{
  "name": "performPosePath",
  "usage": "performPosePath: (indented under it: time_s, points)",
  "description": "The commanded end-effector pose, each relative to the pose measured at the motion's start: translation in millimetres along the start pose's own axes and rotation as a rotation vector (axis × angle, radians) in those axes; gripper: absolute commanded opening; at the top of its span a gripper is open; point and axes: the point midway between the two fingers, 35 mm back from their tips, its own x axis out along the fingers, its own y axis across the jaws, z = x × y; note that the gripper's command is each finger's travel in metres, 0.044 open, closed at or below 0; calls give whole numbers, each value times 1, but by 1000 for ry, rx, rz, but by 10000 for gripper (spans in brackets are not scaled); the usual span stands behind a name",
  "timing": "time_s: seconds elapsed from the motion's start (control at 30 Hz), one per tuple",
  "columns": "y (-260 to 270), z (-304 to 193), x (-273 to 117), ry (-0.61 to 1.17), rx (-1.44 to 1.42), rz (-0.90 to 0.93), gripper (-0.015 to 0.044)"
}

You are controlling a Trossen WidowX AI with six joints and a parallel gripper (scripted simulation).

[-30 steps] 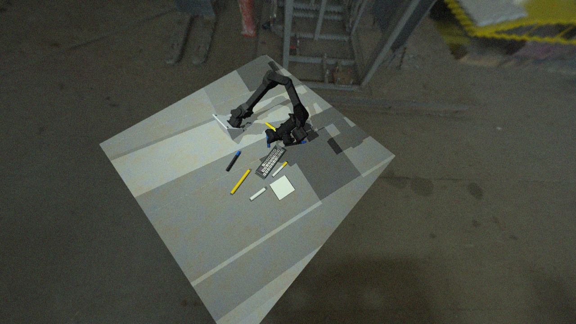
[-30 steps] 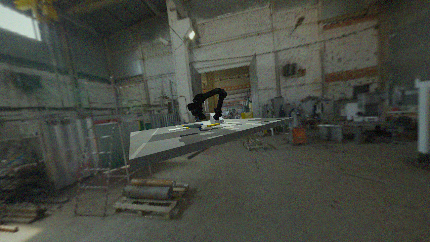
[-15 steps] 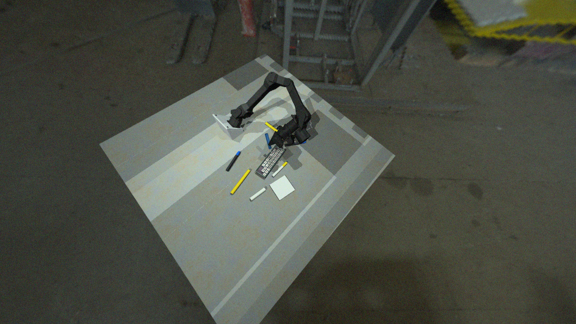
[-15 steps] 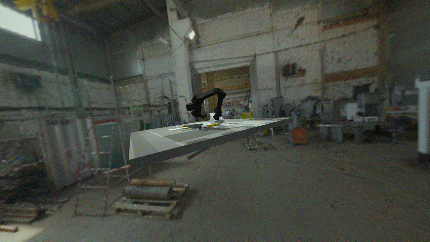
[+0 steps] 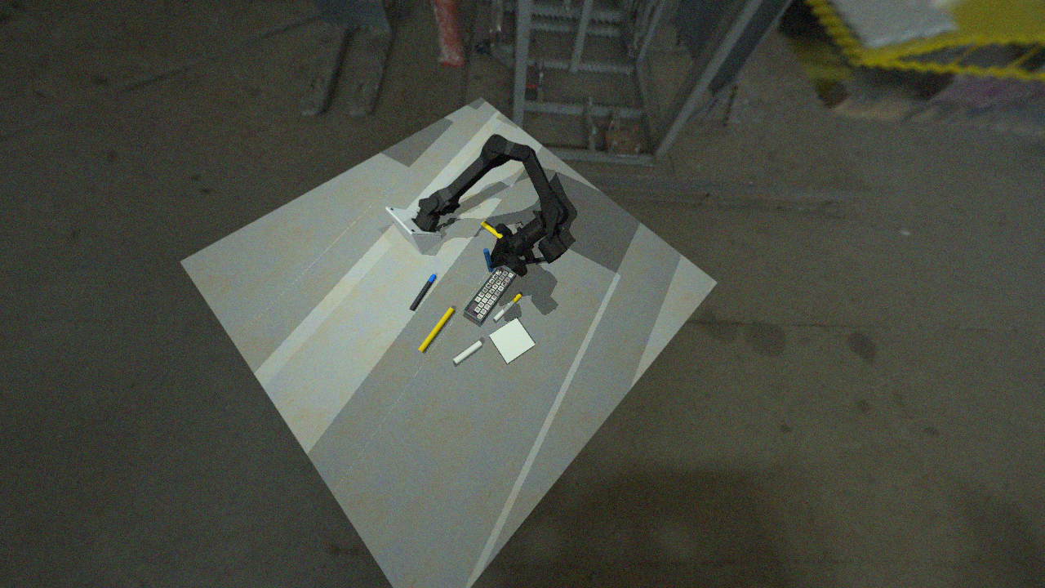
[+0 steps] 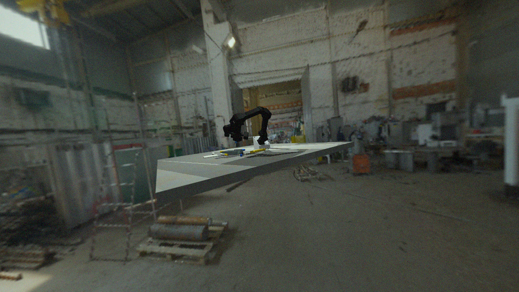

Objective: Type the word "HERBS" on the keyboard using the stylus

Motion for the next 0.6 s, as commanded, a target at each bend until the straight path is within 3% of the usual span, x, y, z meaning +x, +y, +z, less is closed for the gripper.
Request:
performPosePath:
  time_s: [0.0, 0.17, 0.57]
  points:
    - [-6, -1, -2, 28, -157, -16, 0]
    - [-11, -1, -4, 51, -310, -25, 0]
    - [-6, 15, 8, 51, -316, -25, 0]
